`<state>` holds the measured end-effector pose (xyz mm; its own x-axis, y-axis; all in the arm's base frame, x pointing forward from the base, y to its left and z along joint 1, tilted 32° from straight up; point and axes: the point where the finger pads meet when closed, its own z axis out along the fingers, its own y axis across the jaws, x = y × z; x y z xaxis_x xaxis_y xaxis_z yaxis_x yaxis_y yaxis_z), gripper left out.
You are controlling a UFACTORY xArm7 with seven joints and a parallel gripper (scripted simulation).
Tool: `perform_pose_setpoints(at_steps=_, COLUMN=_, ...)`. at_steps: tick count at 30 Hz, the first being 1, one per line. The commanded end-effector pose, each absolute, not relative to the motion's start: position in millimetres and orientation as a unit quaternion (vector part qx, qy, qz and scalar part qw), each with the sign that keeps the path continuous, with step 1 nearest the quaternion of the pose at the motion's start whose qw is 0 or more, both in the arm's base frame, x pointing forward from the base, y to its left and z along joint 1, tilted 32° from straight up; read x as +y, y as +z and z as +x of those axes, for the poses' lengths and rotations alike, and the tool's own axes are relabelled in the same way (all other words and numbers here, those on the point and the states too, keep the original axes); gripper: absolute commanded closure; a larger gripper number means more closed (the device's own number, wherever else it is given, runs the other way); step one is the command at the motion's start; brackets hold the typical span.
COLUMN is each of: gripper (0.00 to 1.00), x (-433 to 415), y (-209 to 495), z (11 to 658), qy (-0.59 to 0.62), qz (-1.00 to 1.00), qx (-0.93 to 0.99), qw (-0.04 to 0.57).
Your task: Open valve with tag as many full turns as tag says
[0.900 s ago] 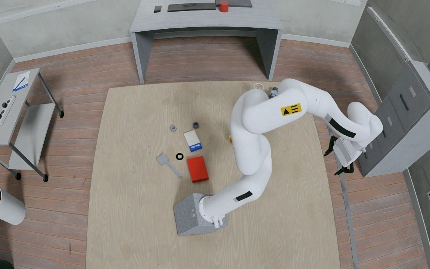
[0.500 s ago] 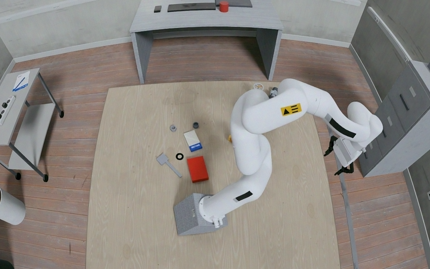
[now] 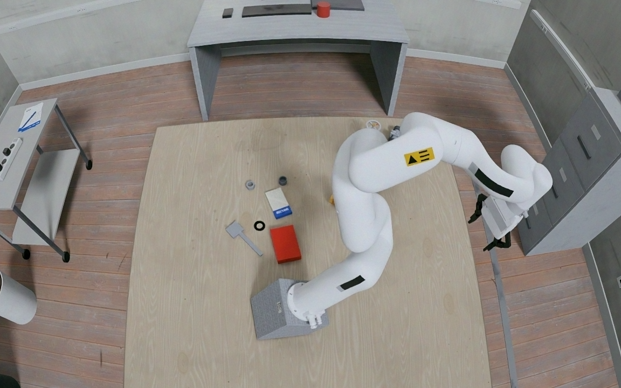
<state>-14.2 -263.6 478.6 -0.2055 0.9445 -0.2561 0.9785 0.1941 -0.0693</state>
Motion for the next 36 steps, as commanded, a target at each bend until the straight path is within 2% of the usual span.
perform_pose_setpoints(at_steps=1, gripper=0.00, x=-266, y=488, z=-2, qy=-0.121, qz=0.643, qx=0.751, qw=0.088)
perform_pose_setpoints(at_steps=36, gripper=0.00, x=-283, y=541, z=177, qy=-0.177, qz=0.806, qx=0.518, qw=0.223)
